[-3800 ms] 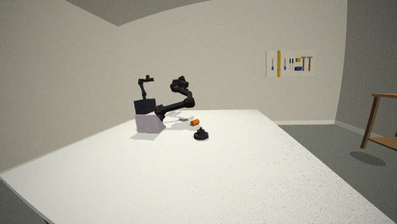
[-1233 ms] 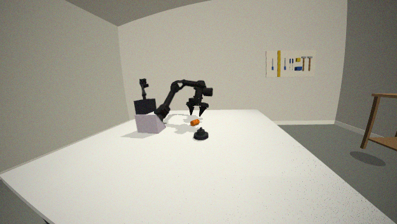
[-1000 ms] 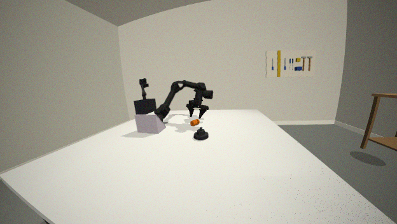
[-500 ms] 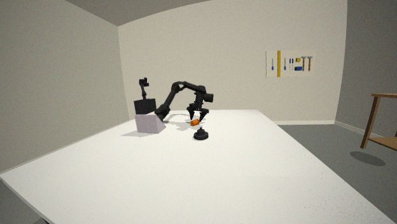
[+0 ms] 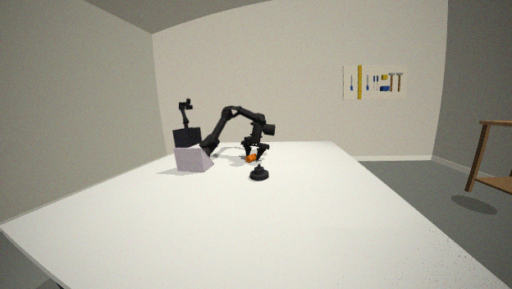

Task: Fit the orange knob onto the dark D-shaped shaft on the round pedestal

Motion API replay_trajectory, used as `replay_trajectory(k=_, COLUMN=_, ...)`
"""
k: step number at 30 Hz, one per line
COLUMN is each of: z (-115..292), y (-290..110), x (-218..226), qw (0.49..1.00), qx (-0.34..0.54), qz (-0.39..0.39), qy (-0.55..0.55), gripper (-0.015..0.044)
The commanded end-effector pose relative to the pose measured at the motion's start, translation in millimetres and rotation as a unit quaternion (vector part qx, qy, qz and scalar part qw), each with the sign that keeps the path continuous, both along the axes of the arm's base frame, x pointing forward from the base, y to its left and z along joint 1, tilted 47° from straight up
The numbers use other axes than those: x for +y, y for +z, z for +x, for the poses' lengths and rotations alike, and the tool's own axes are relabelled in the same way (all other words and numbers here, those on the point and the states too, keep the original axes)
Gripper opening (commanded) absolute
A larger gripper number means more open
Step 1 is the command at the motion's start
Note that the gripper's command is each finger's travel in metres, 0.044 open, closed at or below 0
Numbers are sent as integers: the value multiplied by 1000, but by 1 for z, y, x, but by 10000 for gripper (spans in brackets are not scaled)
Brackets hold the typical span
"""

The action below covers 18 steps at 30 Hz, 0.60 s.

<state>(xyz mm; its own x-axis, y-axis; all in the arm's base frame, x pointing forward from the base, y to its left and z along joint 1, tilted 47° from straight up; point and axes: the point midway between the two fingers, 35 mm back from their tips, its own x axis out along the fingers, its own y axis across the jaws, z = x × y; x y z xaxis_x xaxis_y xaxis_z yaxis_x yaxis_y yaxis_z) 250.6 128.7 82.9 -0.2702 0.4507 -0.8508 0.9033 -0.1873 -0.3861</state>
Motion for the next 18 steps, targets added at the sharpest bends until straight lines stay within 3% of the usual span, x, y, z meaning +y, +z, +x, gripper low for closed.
replay_trajectory(k=1, z=0, y=-1, x=1, qw=1000, qx=2, qz=1, qy=-3, gripper=309)
replay_trajectory(k=4, z=0, y=-1, x=1, qw=1000, qx=2, qz=1, qy=-3, gripper=240)
replay_trajectory(k=11, z=0, y=-1, x=1, qw=1000, qx=2, qz=1, qy=-3, gripper=240)
replay_trajectory(k=18, z=0, y=-1, x=1, qw=1000, qx=2, qz=1, qy=-3, gripper=193)
